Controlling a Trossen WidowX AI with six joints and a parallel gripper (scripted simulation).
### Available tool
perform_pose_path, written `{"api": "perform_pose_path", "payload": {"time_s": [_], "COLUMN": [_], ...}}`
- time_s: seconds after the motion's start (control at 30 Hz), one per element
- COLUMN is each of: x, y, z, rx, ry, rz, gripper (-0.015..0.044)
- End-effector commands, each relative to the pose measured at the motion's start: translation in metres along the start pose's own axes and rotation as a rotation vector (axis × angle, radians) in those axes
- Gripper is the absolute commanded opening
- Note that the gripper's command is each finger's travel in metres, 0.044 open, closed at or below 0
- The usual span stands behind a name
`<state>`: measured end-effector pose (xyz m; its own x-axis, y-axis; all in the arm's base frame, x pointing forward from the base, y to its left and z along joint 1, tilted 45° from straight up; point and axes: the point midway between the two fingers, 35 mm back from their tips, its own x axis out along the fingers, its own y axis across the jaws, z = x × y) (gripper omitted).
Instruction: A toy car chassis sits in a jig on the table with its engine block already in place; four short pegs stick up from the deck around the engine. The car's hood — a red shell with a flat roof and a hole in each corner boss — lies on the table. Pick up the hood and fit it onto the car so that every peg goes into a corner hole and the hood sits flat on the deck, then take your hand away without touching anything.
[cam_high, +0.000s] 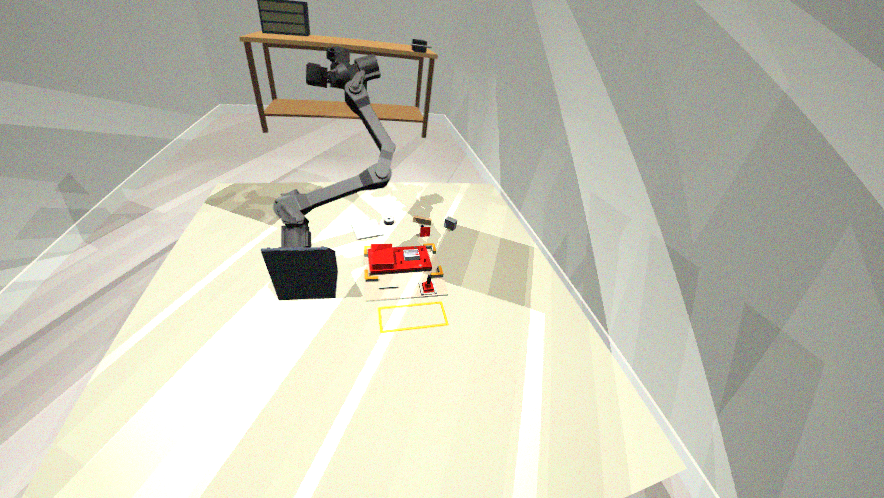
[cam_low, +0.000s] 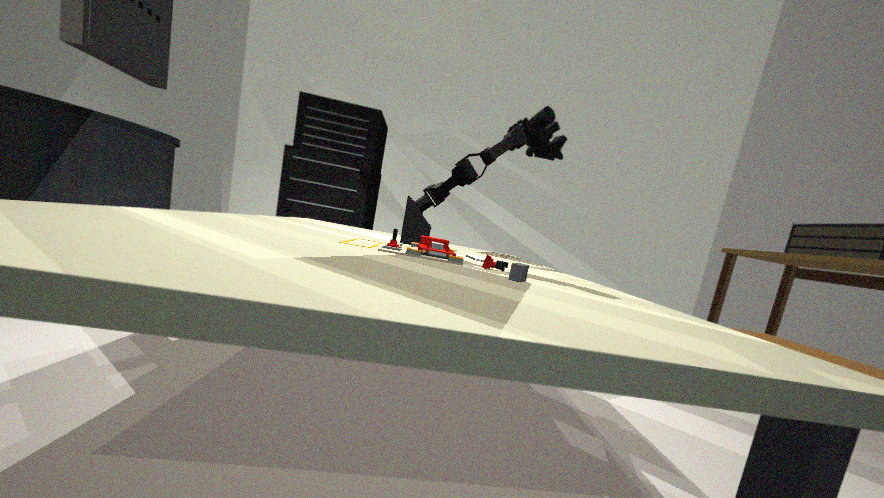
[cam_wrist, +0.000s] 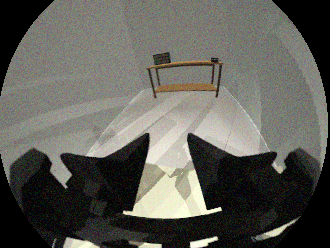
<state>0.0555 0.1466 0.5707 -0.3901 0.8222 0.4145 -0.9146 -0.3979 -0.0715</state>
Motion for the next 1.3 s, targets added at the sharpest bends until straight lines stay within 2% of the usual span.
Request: {"api": "perform_pose_path", "payload": {"time_s": [0.0, 0.13, 0.23, 0.27, 0.57, 0.77, 1.0, 1.27], "x": [0.0, 0.003, 0.011, 0.012, 0.006, -0.013, -0.058, -0.133], "y": [0.0, 0.013, 0.045, 0.057, 0.128, 0.187, 0.251, 0.304], "z": [0.0, 0.008, 0.01, 0.011, 0.015, 0.02, 0.027, 0.033], "rx": [0.004, 0.06, 0.023, 0.01, -0.144, -0.195, -0.244, -0.283], "ry": [-0.003, -0.059, -0.091, -0.102, -0.215, -0.312, -0.457, -0.659], "rz": [0.002, 0.076, 0.188, 0.225, 0.458, 0.668, 0.929, 1.217], "gripper": [0.0247, 0.0352, 0.0431, 0.044, 0.044, 0.044, 0.044, 0.044]}}
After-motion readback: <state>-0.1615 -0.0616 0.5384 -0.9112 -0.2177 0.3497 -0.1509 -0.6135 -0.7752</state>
